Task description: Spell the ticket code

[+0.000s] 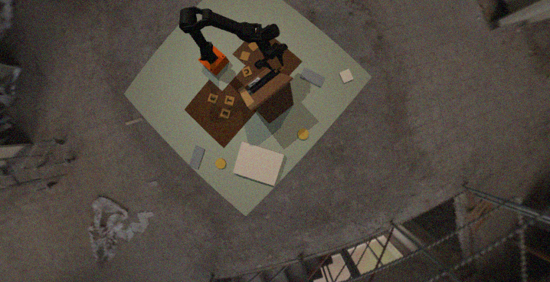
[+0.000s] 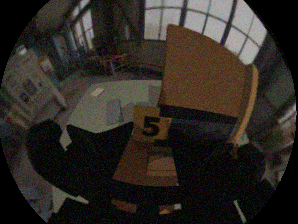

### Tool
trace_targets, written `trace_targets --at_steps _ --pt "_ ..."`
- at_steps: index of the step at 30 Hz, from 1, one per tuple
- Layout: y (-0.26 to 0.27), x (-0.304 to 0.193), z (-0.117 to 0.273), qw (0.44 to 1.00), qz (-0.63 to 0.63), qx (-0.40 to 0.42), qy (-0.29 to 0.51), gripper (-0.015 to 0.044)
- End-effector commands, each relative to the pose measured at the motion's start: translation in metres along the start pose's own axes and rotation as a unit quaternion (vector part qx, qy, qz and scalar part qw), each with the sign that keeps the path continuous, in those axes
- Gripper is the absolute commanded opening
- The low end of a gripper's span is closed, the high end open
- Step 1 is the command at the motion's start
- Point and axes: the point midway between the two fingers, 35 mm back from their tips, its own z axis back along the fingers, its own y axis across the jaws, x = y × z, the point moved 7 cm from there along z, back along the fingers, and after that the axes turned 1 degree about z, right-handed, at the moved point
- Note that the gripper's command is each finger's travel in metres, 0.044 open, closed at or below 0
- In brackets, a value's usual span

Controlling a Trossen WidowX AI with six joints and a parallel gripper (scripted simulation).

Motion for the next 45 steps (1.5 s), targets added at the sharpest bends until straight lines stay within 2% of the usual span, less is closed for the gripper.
trace_targets --at_steps 1,45 --pt "-0.003 -0.001 0.000 1.000 0.004 0.001 0.001 0.0000" --pt "-0.026 -0.001 0.000 1.000 0.005 0.000 0.001 0.0000"
